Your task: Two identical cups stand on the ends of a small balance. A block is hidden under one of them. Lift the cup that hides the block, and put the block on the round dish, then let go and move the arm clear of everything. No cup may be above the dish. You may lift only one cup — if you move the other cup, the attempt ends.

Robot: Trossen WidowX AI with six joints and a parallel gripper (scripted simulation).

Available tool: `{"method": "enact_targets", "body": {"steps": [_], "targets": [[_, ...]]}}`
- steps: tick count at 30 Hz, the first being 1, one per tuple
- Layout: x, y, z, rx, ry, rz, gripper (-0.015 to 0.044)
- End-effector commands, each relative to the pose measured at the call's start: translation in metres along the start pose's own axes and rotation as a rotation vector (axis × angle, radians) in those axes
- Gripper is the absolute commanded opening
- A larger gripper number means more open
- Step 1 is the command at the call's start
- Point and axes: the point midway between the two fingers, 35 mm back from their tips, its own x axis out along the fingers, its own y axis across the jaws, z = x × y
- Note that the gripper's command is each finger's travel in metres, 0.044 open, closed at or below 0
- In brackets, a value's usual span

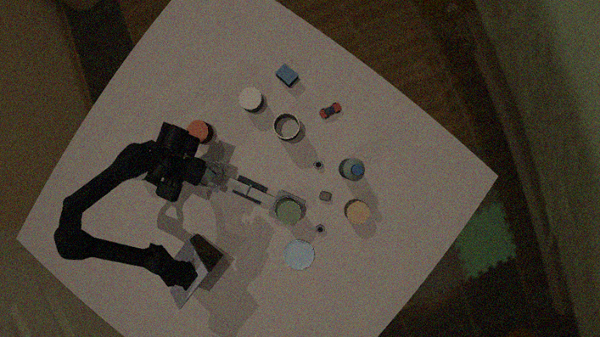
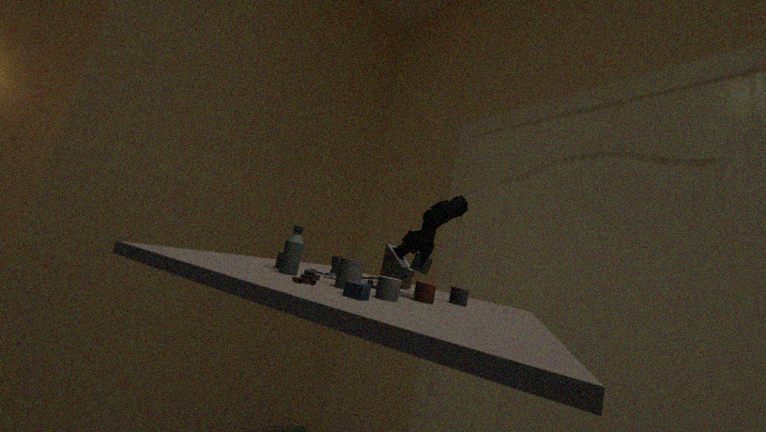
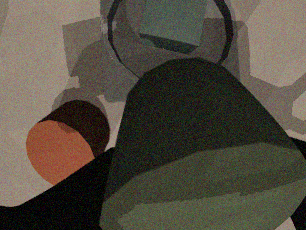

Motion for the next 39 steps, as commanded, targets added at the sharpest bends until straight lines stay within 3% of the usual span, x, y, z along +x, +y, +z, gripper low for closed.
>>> {"method": "enact_targets", "body": {"steps": [1,10,23,39], "targets": [[0.011,-0.003,-0.018,-0.012,0.004,0.013,0.0],[0.036,-0.017,-0.053,0.042,0.034,0.02,0.0],[0.075,-0.017,-0.055,0.043,0.037,0.02,0.0],[0.092,-0.016,-0.056,0.044,0.038,0.02,0.0]]}}
